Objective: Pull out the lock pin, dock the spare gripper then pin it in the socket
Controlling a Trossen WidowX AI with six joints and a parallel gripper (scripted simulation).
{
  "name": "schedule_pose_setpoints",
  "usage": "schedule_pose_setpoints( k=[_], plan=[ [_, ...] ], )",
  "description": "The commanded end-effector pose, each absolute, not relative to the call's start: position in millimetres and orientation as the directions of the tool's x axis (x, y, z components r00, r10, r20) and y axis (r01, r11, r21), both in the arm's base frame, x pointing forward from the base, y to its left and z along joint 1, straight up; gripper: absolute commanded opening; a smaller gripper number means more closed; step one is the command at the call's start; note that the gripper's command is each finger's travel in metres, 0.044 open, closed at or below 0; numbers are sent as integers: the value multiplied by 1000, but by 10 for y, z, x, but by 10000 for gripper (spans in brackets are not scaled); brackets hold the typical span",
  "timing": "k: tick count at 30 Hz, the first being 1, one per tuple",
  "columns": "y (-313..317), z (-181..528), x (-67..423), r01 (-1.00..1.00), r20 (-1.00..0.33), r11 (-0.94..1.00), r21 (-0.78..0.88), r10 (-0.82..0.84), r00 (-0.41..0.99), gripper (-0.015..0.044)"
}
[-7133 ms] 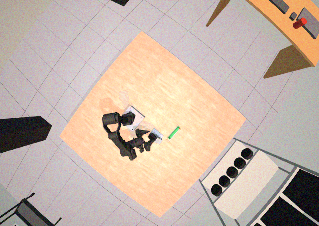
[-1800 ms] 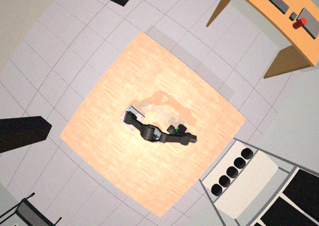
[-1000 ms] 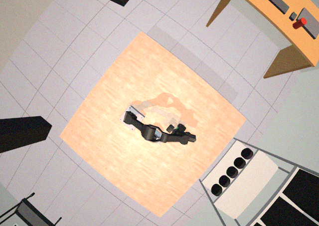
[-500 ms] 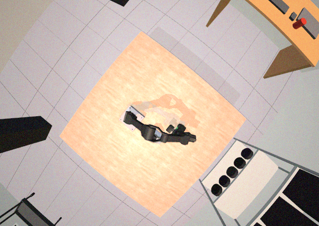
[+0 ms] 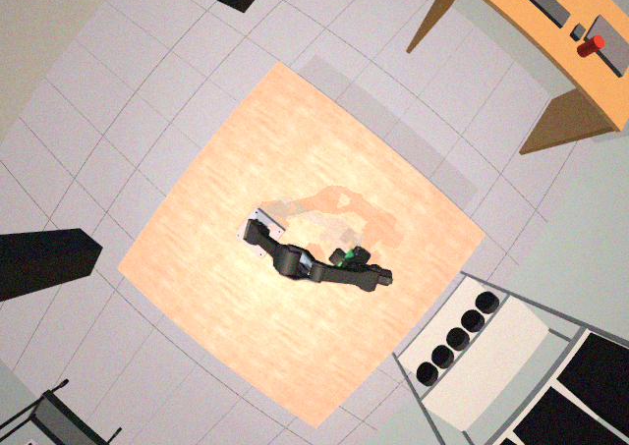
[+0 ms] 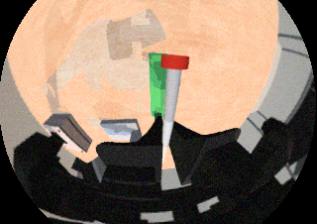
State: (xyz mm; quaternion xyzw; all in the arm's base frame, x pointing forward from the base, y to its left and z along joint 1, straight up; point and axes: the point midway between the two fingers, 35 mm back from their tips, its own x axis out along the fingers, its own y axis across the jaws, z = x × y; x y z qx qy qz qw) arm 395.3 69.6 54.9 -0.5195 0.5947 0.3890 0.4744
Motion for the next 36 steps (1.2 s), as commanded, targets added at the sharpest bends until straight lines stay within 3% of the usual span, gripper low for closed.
schedule_pose_setpoints(
  k=[1, 14, 36],
  plan=[
    [691, 641, 3952, -987, -968, 157, -38, -252, -3, 0],
    [703, 584, 3938, -989, -969, 141, -33, -247, -3, 1],
    [838, 776, 3287, -993, -970, 112, -28, -245, 0, 0]
  ],
)
